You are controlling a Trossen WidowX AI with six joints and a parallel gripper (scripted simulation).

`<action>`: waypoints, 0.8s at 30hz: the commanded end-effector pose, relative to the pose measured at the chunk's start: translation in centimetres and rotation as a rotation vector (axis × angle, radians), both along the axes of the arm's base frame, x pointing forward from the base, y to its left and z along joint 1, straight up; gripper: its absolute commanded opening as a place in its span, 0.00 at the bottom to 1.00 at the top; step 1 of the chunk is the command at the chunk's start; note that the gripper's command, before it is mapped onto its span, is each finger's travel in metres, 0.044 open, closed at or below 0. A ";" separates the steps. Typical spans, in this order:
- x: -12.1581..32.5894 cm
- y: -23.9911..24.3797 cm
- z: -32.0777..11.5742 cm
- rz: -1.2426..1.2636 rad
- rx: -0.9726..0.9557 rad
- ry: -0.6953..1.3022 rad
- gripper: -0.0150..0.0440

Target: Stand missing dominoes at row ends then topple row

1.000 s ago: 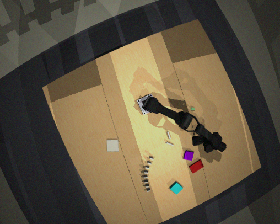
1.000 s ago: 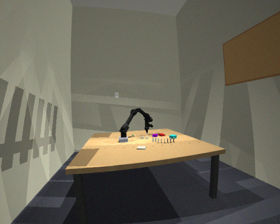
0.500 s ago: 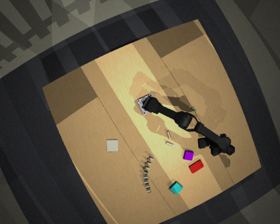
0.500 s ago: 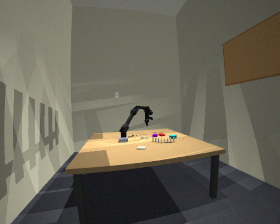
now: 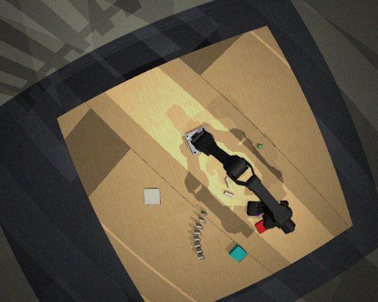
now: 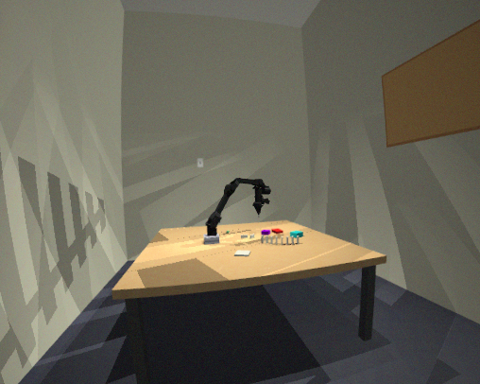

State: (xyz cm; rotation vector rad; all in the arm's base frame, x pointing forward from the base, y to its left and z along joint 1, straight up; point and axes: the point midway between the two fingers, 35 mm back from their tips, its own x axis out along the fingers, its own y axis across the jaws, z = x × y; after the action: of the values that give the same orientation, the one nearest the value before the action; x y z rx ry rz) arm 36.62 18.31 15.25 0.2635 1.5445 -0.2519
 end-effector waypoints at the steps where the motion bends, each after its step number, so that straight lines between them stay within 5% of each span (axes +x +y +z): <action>1: 0.5 -6.9 0.8 -0.091 0.003 -0.015 0.44; 11: -4.0 -23.3 -0.1 -0.351 -0.004 -0.010 0.44; 24: -3.9 -24.3 -4.0 -0.368 -0.005 -0.011 0.44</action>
State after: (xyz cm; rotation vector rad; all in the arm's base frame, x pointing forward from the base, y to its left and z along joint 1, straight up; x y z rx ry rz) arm 32.68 -5.88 12.80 0.5484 1.4693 -0.5431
